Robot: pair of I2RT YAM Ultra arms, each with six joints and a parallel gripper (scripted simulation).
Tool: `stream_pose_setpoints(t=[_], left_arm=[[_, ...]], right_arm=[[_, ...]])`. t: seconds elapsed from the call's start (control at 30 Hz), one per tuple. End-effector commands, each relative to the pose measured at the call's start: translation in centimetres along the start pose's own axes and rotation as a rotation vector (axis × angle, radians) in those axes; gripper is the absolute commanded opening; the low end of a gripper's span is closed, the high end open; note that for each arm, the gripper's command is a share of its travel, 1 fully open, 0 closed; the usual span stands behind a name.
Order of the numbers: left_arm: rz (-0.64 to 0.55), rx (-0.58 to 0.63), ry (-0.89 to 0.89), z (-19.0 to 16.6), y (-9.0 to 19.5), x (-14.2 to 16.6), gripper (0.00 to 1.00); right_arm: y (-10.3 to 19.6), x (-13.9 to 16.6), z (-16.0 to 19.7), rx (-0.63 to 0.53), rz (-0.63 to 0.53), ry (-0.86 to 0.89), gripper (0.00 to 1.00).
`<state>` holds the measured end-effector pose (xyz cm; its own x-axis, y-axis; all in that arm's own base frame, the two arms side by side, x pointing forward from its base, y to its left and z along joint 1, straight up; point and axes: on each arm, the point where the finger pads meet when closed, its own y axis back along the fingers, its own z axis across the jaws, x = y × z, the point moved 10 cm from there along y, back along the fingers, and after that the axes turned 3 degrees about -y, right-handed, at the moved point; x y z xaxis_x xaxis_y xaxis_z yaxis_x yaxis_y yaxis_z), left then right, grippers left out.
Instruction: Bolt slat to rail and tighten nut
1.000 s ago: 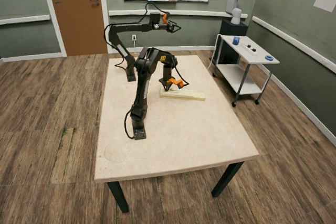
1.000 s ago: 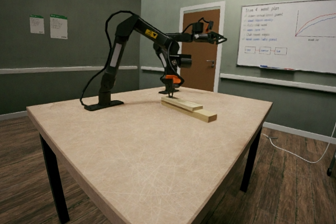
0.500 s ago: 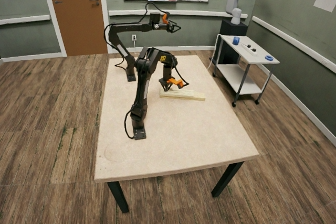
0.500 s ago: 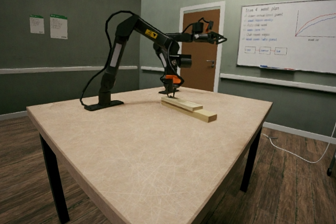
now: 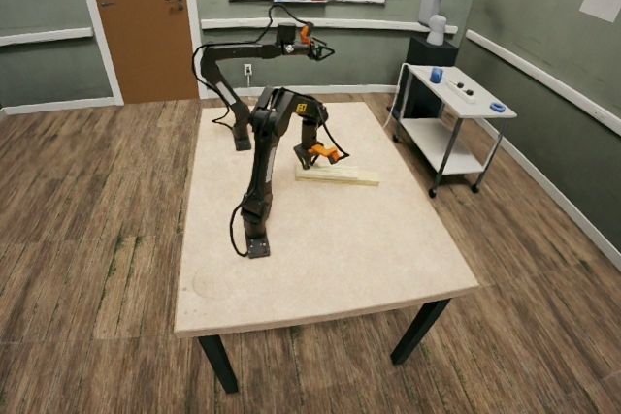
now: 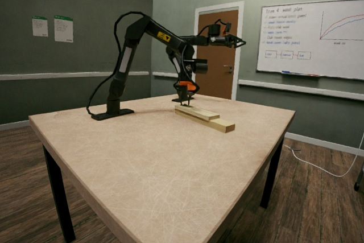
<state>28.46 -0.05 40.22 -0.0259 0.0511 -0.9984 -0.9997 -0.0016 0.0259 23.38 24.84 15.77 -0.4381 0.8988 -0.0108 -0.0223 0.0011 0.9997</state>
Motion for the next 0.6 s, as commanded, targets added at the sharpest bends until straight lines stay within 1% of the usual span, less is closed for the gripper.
stream_pose_setpoints(t=[0.0,0.07,0.2,0.27,0.33,0.37,0.57], left_arm=[[-0.013,-0.001,0.0,0.02,0.11,-0.36,1.0],[-0.013,-0.001,0.0,0.02,0.11,-0.36,1.0],[-0.013,-0.001,0.0,0.02,0.11,-0.36,1.0],[-0.013,-0.001,0.0,0.02,0.11,-0.36,1.0],[-0.013,-0.001,0.0,0.02,0.11,-0.36,1.0],[-0.013,-0.001,0.0,0.02,0.11,-0.36,1.0],[-0.013,-0.001,0.0,0.02,0.11,-0.36,1.0]], right_arm=[[0.32,0.02,0.08,-0.011,0.004,0.0,0.34],[0.37,0.02,0.09,-0.009,0.004,0.06,0.34],[0.54,0.03,0.17,-0.003,0.008,0.371,0.34],[0.51,0.04,0.16,-0.003,0.009,0.462,0.34],[0.51,0.04,0.16,-0.003,0.009,0.462,0.34],[0.5,0.03,0.18,-0.002,0.011,0.578,0.34],[0.49,-0.01,0.18,-0.003,0.009,0.852,0.34]])
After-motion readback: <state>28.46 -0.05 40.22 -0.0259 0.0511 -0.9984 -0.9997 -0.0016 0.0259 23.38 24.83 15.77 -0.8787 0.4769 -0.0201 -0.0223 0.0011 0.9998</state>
